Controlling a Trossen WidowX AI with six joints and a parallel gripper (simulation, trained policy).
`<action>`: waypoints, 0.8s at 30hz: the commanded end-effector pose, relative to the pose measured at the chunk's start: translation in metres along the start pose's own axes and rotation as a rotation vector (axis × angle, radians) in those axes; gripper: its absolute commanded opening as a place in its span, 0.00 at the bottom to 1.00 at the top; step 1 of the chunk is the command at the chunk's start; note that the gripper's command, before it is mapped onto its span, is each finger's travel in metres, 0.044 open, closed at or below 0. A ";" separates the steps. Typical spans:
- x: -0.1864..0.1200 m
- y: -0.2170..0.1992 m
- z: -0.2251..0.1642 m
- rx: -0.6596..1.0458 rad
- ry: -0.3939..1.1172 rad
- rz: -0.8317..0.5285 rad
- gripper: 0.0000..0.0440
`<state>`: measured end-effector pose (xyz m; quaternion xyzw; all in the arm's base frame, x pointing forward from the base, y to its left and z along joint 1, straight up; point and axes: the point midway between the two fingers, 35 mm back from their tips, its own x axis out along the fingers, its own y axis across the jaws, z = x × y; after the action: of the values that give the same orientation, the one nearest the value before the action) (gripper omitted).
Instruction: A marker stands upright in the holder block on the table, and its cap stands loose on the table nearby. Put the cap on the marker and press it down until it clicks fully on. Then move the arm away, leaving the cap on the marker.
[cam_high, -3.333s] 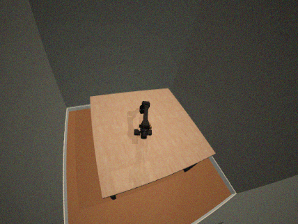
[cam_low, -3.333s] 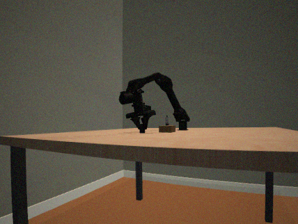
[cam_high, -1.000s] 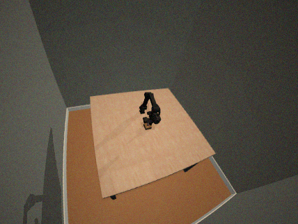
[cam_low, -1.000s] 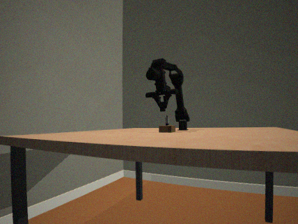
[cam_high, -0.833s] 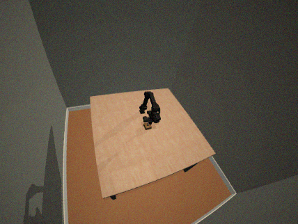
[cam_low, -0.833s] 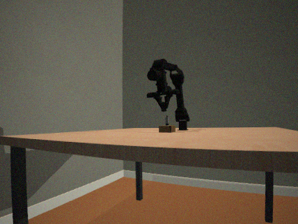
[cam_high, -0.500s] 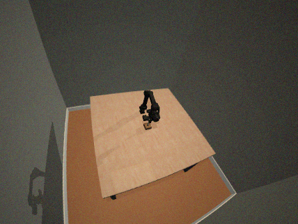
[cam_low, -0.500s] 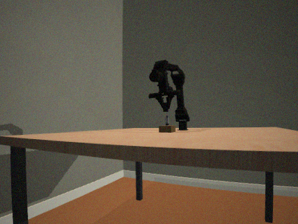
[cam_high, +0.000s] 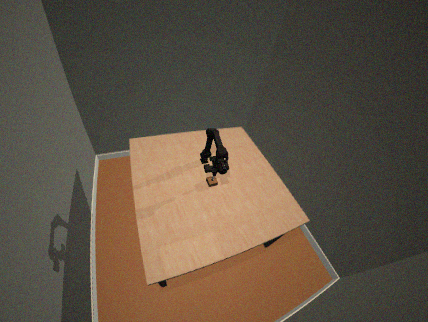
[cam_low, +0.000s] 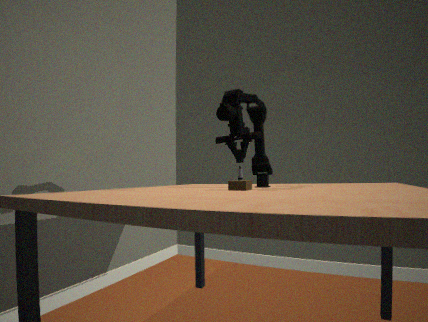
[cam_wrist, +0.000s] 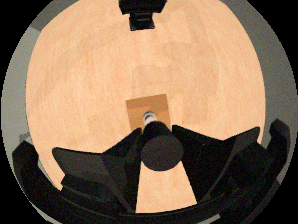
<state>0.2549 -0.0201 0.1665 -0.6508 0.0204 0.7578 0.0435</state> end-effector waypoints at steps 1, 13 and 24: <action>0.003 0.001 0.002 0.006 0.013 0.004 0.00; 0.018 0.003 0.003 0.007 0.014 0.009 0.00; 0.042 0.001 0.001 -0.004 -0.002 -0.007 0.00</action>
<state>0.2487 -0.0206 0.1318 -0.6513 0.0219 0.7572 0.0445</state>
